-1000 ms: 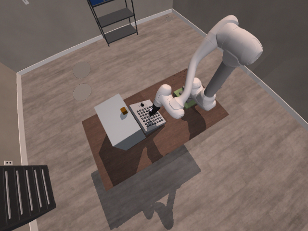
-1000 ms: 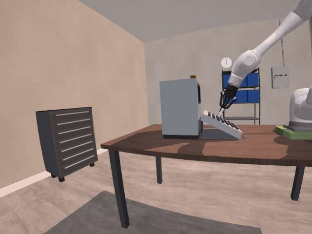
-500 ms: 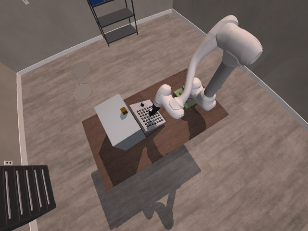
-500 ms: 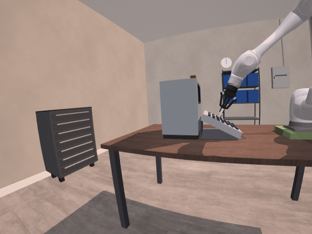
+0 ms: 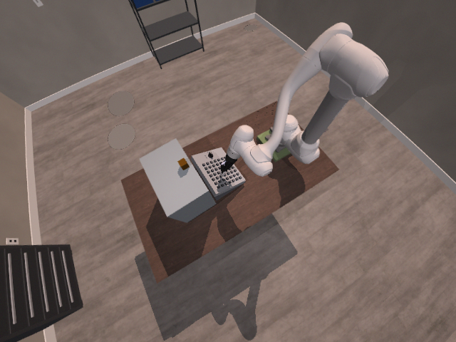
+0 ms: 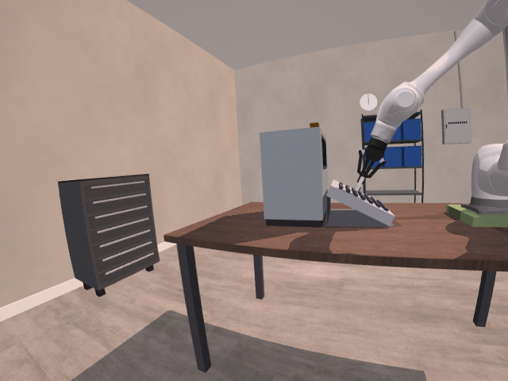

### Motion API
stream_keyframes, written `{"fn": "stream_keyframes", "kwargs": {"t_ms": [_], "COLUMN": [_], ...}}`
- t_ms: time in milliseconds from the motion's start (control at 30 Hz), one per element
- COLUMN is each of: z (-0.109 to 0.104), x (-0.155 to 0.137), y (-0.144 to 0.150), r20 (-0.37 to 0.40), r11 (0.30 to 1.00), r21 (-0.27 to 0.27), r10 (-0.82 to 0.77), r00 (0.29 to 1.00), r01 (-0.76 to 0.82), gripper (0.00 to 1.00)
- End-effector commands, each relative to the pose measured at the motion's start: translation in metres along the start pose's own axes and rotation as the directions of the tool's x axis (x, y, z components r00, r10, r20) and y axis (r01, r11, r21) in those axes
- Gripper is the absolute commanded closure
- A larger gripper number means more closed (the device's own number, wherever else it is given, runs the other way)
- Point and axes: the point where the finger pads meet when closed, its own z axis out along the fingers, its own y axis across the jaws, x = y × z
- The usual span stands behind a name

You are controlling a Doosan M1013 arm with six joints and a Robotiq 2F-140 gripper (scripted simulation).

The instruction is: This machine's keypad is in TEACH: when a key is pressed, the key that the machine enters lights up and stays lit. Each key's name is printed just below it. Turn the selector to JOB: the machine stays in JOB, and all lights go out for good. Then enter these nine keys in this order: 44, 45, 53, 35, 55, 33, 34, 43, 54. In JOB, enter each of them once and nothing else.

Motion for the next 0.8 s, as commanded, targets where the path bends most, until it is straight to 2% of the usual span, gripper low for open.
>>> {"fn": "stream_keyframes", "kwargs": {"t_ms": [0,767], "z": [0.001,0.012], "x": [0.0,0.0], "y": [0.0,0.0], "r20": [0.0,0.0], "r11": [1.0,1.0], "r21": [0.0,0.0], "r10": [0.0,0.0], "r00": [1.0,1.0], "r01": [0.0,0.0], "gripper": [1.0,1.0]}}
